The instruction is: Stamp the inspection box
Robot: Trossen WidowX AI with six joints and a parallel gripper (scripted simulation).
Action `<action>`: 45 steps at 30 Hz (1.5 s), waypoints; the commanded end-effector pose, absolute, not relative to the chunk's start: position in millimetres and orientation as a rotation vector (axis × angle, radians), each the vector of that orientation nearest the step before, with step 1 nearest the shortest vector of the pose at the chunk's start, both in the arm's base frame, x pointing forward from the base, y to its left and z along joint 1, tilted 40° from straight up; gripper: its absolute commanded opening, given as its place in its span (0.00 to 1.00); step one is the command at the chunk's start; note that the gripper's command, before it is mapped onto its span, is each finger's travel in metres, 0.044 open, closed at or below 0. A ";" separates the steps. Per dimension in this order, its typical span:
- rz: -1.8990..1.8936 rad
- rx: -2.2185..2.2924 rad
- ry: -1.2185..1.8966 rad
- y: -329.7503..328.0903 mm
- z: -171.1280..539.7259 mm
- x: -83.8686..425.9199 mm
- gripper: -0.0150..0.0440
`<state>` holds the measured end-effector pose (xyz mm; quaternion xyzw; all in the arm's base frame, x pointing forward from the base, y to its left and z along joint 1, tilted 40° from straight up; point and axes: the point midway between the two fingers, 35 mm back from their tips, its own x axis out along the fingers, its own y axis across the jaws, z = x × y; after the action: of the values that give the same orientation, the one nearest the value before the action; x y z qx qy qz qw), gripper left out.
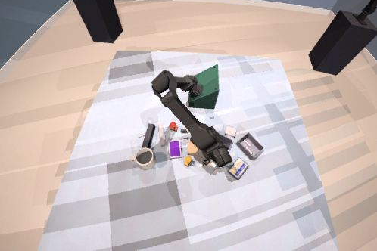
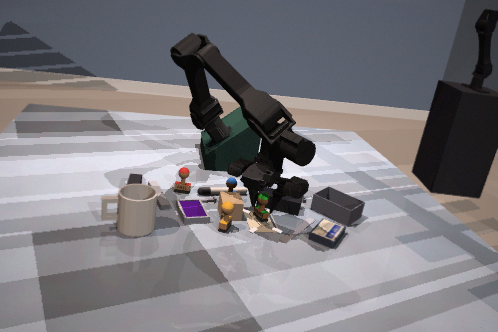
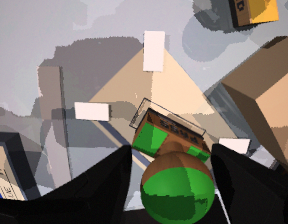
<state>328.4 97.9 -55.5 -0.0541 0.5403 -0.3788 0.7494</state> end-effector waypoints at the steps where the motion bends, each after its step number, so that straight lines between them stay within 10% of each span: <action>1: -0.828 -0.113 1.181 102.1 -51.3 328.2 0.25; 45: -0.819 -0.105 1.190 155.0 -26.7 273.9 0.25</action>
<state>291.8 148.6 -20.5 -0.0494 0.5422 -0.3766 0.7495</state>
